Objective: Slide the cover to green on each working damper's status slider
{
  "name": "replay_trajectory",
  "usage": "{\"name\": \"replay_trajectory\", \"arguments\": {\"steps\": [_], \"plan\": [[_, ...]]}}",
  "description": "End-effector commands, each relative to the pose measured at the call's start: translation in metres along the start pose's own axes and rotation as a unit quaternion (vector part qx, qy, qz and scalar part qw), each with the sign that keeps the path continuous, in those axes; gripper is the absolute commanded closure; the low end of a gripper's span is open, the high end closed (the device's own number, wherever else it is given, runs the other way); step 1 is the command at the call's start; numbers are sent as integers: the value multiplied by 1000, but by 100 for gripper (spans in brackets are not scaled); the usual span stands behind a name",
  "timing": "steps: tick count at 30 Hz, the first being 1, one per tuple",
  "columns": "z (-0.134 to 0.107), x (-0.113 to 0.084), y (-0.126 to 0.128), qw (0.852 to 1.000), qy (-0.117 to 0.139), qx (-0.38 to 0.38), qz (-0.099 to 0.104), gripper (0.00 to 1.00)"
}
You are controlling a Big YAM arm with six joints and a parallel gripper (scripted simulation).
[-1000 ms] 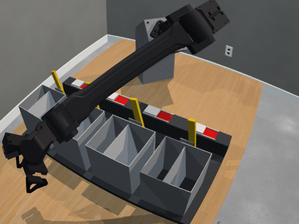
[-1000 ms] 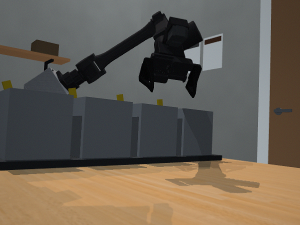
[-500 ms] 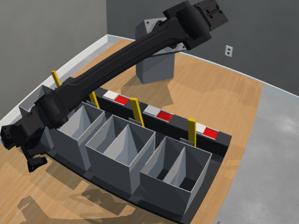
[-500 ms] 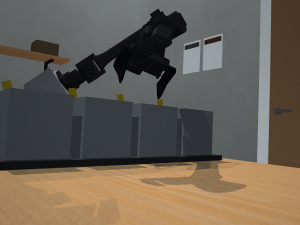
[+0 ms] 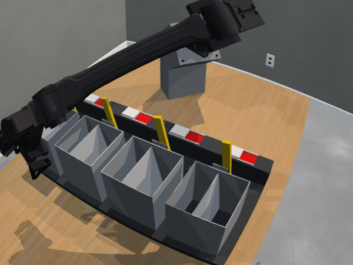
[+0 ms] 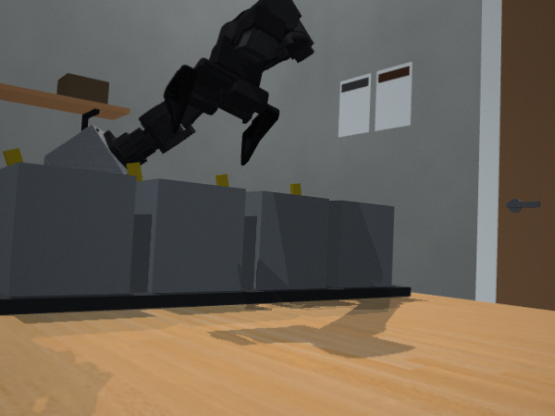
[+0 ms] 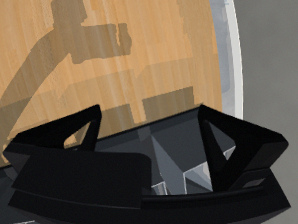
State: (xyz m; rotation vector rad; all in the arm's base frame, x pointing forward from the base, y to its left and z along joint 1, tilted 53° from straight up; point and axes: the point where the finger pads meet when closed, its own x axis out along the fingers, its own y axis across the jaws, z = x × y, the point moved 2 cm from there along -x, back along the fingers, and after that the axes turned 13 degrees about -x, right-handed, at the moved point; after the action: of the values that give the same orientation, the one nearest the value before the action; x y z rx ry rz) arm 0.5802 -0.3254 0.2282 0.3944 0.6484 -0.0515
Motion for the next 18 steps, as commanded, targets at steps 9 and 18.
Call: {"name": "replay_trajectory", "arguments": {"steps": [9,18], "plan": [[-13,-11,-106,994,30,-61,-84,0],[-30,-15,-161,982,70,-106,-138,0]]}}
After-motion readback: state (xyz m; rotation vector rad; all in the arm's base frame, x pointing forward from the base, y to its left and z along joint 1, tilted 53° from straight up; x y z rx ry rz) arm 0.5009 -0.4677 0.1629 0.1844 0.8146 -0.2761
